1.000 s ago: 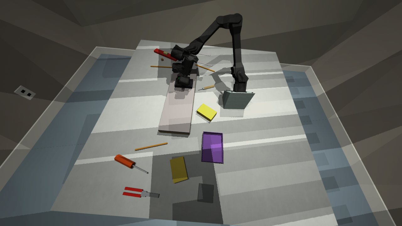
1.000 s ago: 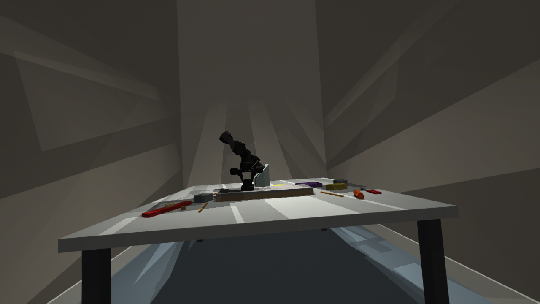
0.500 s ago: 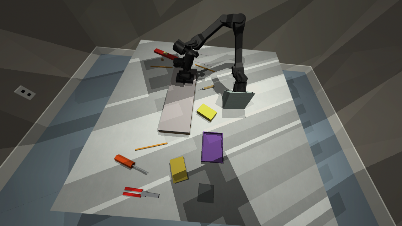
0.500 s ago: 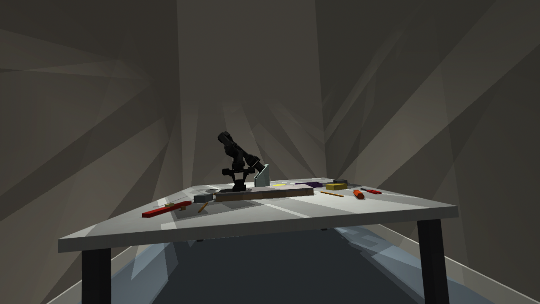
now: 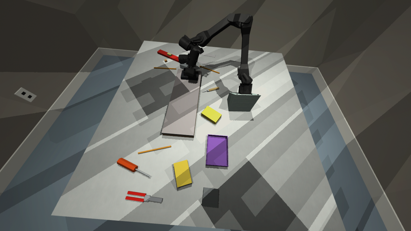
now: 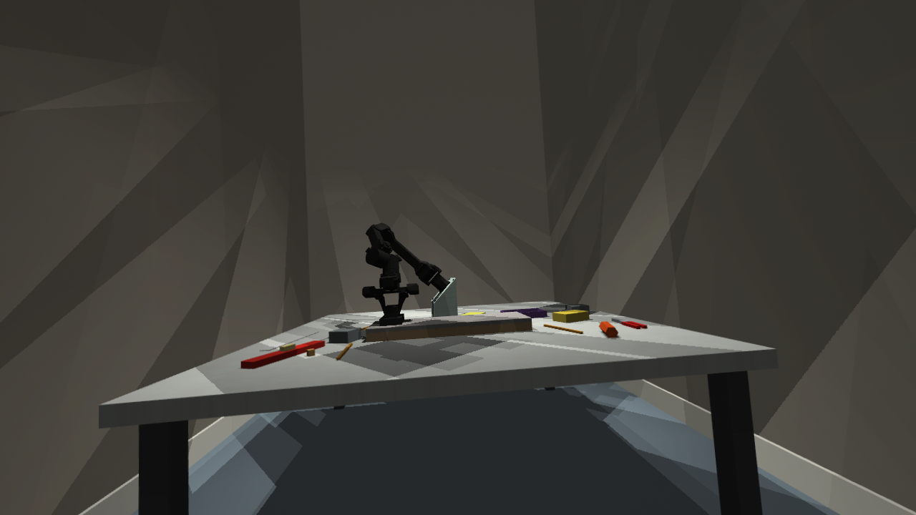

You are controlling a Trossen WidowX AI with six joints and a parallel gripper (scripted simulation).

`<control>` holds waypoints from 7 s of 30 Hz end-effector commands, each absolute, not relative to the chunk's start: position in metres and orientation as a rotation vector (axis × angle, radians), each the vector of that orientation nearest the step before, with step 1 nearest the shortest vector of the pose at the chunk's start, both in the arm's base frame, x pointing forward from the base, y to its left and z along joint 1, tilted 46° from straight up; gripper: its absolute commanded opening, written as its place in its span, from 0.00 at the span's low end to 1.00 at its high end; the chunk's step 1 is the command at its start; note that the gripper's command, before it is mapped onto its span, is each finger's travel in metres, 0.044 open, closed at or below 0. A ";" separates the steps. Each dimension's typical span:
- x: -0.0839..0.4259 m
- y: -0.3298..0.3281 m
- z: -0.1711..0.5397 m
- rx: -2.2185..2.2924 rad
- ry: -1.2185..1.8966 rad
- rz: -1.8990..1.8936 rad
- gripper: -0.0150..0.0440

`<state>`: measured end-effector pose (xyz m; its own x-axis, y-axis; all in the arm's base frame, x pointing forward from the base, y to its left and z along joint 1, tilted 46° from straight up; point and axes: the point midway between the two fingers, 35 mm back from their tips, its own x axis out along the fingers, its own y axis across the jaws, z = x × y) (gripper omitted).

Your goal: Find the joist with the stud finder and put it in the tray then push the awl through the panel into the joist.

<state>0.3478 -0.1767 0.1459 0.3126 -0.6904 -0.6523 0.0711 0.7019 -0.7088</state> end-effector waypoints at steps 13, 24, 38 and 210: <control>0.348 -0.179 0.149 -0.639 1.154 -0.554 0.25; 0.350 -0.139 0.190 -0.630 1.157 -0.557 0.25; 0.355 -0.095 0.206 -0.662 1.171 -0.499 0.25; 0.173 -0.130 0.080 1.437 -0.084 -1.615 1.00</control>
